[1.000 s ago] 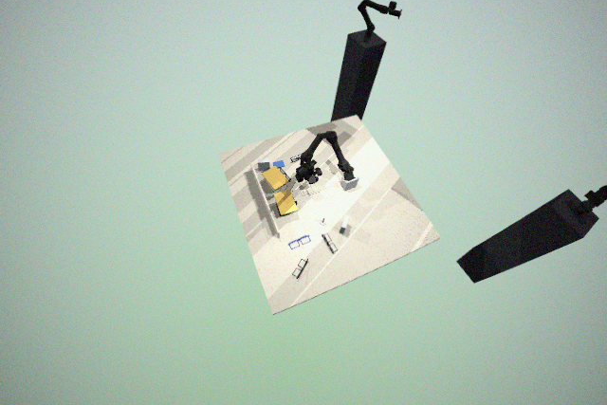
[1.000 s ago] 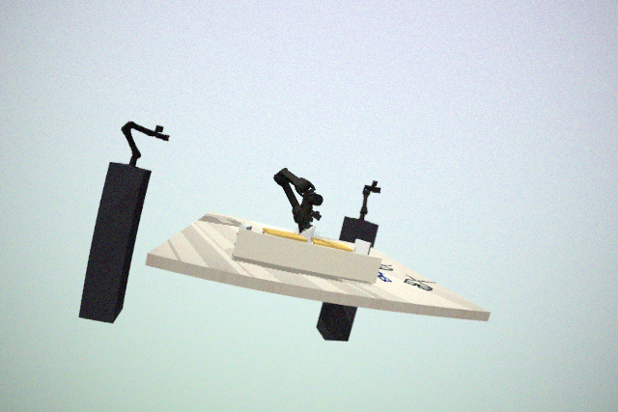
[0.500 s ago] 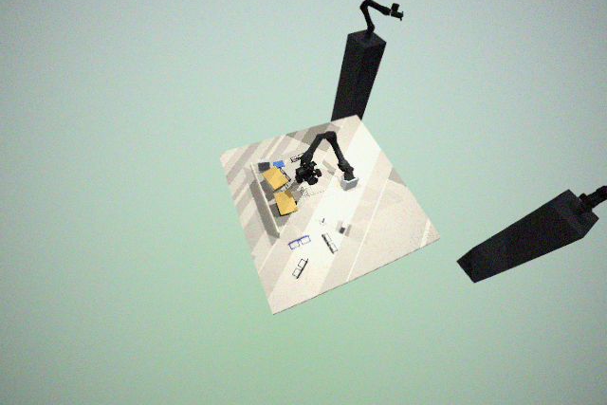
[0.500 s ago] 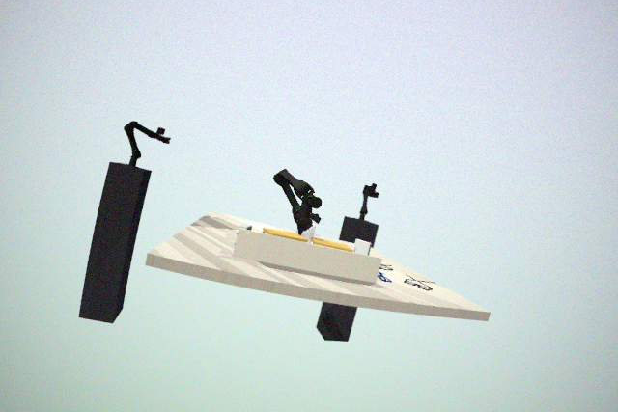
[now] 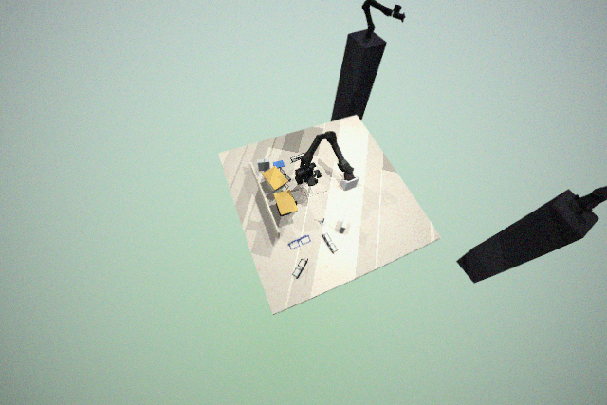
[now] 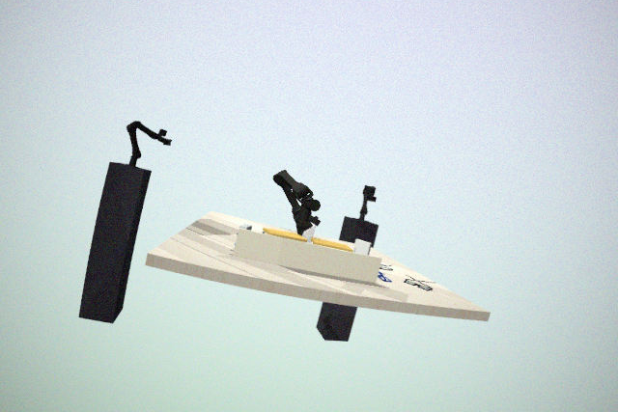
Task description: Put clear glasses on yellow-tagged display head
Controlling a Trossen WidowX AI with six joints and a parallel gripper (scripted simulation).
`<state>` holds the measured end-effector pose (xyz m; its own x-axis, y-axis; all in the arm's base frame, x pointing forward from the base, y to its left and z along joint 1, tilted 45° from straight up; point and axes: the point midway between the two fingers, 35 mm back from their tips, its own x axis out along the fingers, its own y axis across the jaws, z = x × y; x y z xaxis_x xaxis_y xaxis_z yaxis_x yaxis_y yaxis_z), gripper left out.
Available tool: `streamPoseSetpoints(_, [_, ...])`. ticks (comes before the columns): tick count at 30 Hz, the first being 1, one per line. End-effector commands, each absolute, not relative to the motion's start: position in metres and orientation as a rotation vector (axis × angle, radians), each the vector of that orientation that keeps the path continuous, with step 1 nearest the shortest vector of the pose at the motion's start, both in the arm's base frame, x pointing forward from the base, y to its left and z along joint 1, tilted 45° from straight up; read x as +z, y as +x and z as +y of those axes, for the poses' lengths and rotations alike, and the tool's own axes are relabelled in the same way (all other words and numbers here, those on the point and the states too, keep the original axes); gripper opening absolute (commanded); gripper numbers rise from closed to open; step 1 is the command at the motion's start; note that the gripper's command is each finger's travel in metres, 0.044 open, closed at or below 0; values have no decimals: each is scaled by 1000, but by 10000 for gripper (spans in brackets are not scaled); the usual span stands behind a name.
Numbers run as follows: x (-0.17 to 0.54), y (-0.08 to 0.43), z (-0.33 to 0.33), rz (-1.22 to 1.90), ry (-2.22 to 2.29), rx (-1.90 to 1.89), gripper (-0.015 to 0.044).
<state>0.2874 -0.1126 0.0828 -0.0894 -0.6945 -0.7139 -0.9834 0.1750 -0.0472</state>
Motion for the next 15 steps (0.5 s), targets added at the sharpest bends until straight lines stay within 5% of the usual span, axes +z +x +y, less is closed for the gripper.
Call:
streamPoseSetpoints(1, [79, 286, -115, 1854, -1586, 619, 0])
streamPoseSetpoints(15, [70, 284, -124, 1855, -1586, 618, 0])
